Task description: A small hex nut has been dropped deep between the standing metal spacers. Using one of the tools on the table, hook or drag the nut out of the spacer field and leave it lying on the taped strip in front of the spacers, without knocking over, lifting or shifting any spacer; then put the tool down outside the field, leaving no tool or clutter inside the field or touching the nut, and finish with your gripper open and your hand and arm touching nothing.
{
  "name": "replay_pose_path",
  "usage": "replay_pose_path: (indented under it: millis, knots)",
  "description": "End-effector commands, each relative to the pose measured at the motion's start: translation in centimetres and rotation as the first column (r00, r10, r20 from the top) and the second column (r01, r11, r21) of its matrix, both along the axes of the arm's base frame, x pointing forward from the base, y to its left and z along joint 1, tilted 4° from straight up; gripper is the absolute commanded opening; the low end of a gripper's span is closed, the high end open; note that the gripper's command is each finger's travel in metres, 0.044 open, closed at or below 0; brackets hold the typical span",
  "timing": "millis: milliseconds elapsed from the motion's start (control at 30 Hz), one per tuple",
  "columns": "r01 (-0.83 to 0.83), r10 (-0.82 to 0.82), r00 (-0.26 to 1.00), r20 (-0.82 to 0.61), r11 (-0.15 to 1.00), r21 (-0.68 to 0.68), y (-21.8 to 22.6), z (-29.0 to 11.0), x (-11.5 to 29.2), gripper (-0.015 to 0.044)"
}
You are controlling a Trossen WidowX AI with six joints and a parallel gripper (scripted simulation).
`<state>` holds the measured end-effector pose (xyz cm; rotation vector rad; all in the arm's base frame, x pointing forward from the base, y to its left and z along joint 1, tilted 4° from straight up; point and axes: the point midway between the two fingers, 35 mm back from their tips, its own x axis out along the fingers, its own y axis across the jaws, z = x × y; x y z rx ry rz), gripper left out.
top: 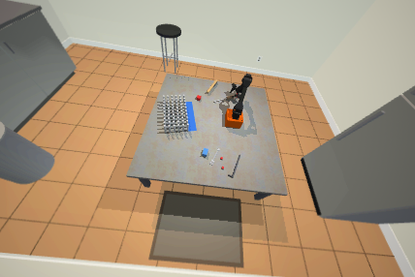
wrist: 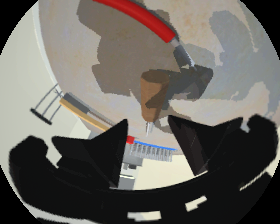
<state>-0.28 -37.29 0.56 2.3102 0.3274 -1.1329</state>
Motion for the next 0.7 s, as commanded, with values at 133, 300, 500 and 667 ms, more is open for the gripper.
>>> replay_pose_path:
  millis: [133, 300, 500, 667]
  knots:
    - [0.001, -0.001, 1.000, 0.006, 1.000, 0.004, -0.1, -1.5, 0.1, 0.0280]
    - [0.000, -0.001, 1.000, 0.006, 1.000, 0.004, -0.1, -2.4, 0.2, 0.0280]
    - [0.000, -0.001, 1.000, 0.006, 1.000, 0.004, -0.1, -3.3, 0.2, 0.0280]
    - [0.000, -0.001, 1.000, 0.007, 1.000, 0.004, -0.1, -4.0, 0.2, 0.0280]
